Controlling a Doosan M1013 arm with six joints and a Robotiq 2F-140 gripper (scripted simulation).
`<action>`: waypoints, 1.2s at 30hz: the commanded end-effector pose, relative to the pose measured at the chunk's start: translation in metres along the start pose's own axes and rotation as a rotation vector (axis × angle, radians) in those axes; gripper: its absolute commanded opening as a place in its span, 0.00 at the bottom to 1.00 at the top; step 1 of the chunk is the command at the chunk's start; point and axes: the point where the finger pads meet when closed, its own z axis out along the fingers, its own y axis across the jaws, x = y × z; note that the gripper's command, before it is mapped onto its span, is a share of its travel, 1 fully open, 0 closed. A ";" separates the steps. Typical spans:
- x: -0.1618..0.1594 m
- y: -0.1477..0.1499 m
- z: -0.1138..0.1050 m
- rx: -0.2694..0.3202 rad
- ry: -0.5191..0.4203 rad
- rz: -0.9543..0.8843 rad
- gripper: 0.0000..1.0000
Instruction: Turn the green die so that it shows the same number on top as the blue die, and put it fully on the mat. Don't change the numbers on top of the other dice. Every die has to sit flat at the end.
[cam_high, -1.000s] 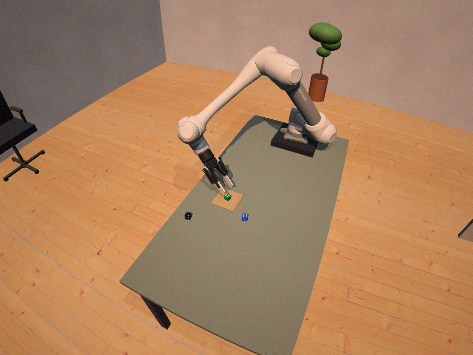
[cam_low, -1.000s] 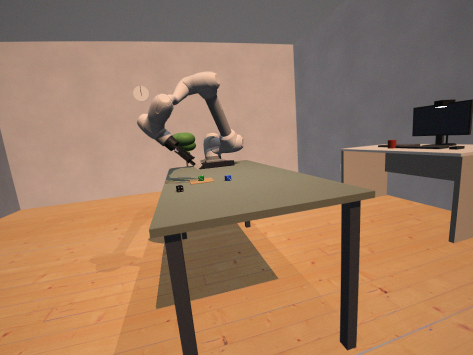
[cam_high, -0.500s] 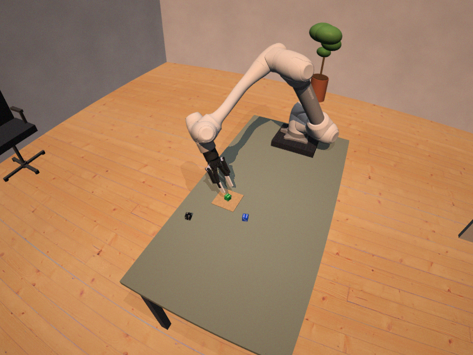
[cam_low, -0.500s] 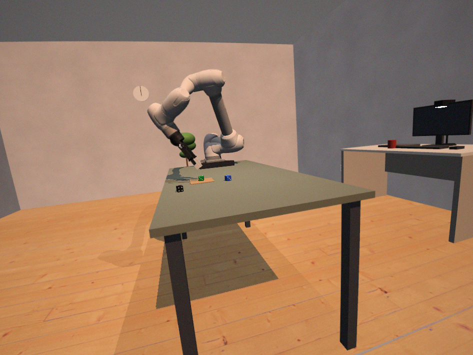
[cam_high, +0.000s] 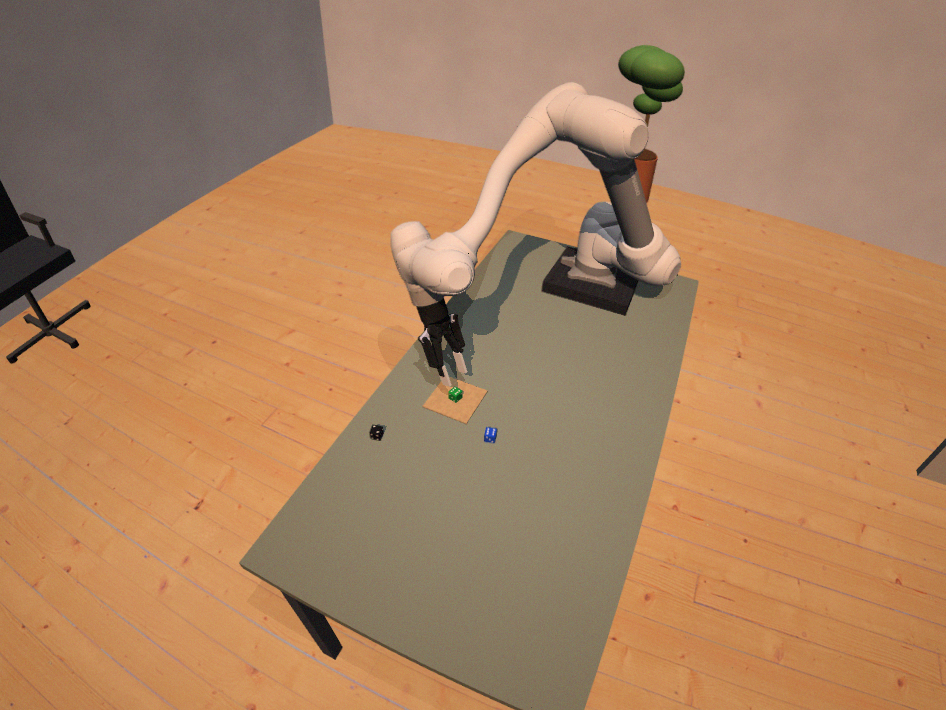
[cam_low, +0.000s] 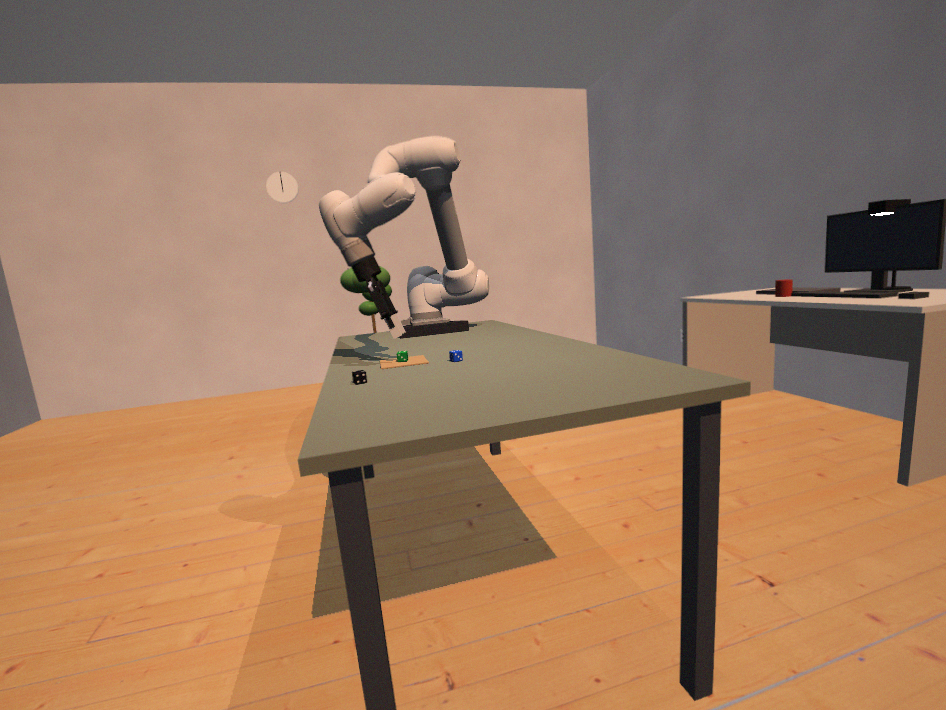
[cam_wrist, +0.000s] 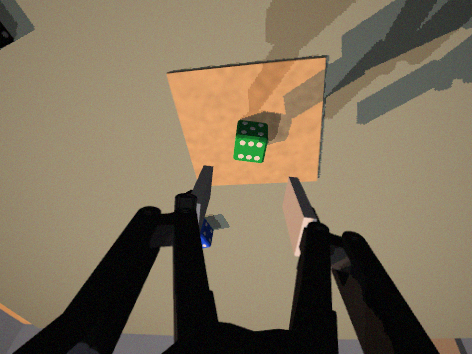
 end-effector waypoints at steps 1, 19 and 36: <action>-0.001 -0.001 -0.001 0.003 0.088 0.002 0.46; -0.010 -0.001 -0.001 0.004 0.358 0.002 0.46; -0.012 -0.001 0.000 0.004 0.358 0.002 1.00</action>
